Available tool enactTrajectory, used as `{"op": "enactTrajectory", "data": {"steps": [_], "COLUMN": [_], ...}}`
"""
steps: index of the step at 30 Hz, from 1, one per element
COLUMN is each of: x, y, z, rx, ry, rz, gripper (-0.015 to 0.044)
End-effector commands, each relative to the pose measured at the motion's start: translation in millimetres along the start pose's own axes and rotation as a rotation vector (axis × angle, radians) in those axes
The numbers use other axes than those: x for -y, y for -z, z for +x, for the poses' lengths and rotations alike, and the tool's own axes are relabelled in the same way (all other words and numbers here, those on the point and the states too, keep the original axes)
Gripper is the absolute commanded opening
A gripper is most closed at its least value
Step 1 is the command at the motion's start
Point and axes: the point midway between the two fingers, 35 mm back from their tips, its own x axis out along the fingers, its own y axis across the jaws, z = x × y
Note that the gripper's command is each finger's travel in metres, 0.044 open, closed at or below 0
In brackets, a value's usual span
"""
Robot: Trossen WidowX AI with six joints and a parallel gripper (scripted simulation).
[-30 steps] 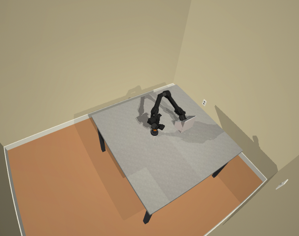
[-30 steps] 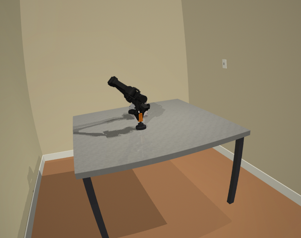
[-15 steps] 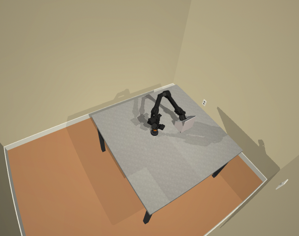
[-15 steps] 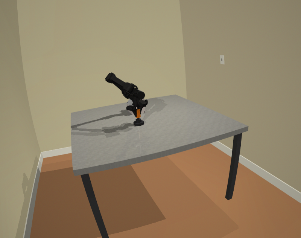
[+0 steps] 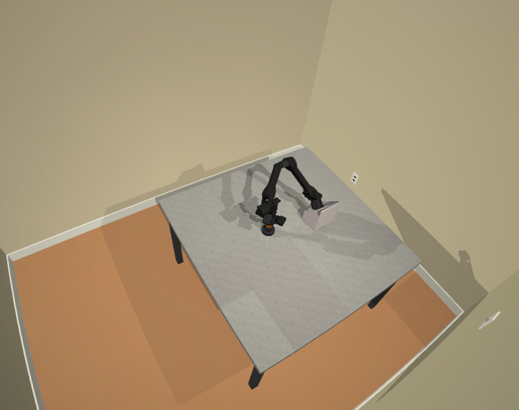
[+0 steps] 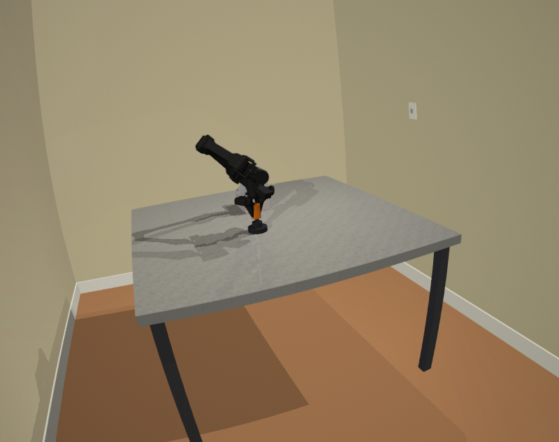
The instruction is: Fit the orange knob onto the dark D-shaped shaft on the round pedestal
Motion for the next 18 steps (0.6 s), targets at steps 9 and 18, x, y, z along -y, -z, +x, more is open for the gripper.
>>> {"op": "enactTrajectory", "data": {"steps": [9, 18], "x": [-2.6, 0.0], "y": [0.0, -1.0], "z": [-4.8, -3.3], "rx": [0.001, 0.0], "ry": [0.003, 0.003], "rz": [-0.057, -0.213], "gripper": [0.0, 0.0]}}
